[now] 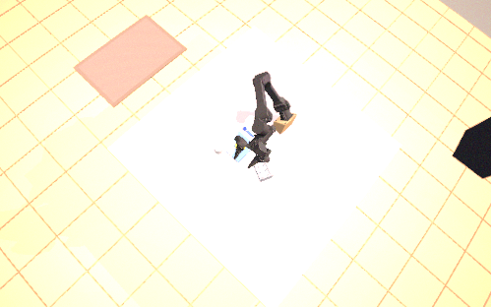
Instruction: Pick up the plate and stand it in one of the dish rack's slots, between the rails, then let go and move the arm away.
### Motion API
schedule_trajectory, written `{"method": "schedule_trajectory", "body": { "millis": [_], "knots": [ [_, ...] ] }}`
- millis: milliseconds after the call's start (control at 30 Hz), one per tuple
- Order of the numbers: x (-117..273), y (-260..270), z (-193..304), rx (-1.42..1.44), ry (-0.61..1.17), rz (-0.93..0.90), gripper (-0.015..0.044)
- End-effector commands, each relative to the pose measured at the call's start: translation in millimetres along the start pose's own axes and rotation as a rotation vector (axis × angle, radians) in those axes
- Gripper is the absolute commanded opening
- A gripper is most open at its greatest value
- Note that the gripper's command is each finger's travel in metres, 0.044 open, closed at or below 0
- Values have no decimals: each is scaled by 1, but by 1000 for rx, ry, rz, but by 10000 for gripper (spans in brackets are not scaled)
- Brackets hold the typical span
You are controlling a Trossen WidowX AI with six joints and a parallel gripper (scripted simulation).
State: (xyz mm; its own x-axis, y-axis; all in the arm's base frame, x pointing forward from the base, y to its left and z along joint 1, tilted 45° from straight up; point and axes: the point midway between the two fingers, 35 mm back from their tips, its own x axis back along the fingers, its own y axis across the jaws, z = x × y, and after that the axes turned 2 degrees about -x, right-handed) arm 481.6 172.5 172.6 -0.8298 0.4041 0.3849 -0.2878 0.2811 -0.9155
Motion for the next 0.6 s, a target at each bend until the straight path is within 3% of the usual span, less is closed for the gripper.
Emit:
{"method": "schedule_trajectory", "body": {
  "millis": [0,167,567],
  "knots": [
    [-16,9,32,-54,64,-61,400],
    [-27,14,56,-88,123,-94,400],
    [-54,38,171,-258,432,-200,400]
  ]
}}
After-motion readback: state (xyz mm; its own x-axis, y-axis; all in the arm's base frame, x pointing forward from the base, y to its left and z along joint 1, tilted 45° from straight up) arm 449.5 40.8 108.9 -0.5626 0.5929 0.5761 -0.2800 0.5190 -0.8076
